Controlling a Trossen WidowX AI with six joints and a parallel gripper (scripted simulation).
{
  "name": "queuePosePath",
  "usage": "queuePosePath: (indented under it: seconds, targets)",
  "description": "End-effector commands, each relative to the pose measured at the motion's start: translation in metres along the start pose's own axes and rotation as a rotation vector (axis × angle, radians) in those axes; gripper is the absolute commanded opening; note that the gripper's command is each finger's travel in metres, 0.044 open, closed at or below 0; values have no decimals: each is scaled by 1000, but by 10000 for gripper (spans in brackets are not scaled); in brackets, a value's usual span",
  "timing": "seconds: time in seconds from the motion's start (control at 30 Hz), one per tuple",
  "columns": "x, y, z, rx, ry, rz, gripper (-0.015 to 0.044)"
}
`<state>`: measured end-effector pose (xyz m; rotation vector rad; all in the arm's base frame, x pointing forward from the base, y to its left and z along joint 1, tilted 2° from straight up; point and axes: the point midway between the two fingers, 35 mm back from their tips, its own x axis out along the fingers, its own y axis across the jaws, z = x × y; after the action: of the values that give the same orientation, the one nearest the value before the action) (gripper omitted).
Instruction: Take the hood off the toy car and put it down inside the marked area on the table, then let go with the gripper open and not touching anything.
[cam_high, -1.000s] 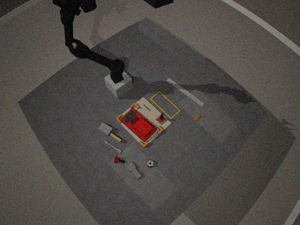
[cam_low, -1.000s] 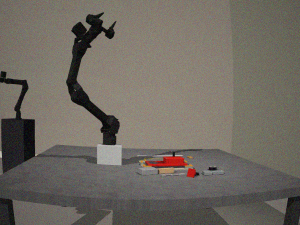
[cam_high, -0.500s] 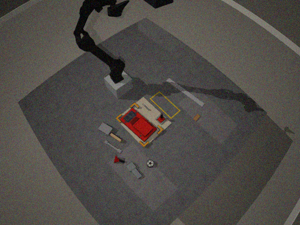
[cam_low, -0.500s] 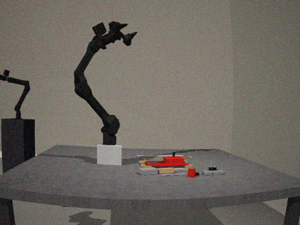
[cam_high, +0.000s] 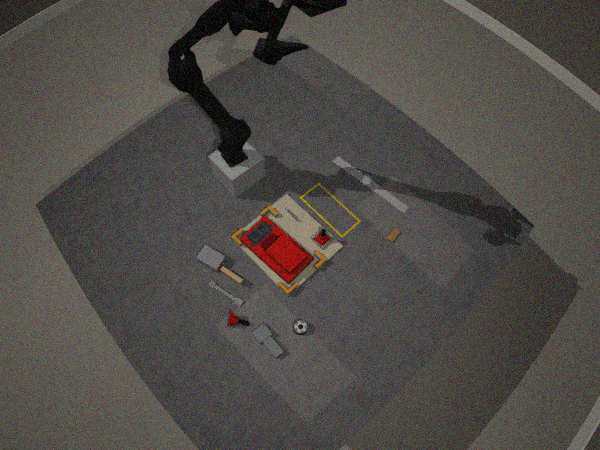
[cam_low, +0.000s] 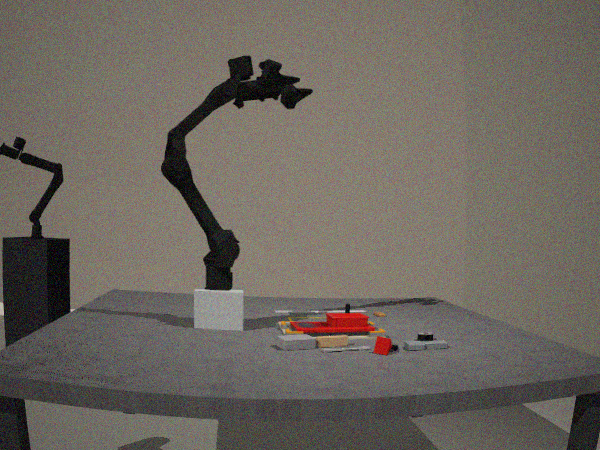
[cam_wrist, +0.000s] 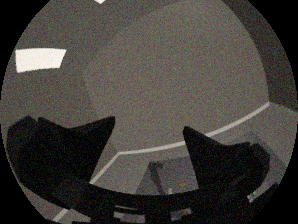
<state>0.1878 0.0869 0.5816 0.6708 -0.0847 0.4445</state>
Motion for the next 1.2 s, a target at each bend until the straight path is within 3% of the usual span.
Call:
queuePosePath:
  seconds: [0.0,0.63,1.17]
  targets:
    - [31,-26,-25,-79,67,-98,440]
    - [108,-167,-121,-347,426,-449,440]
    - [108,-308,-210,-467,873,-652,440]
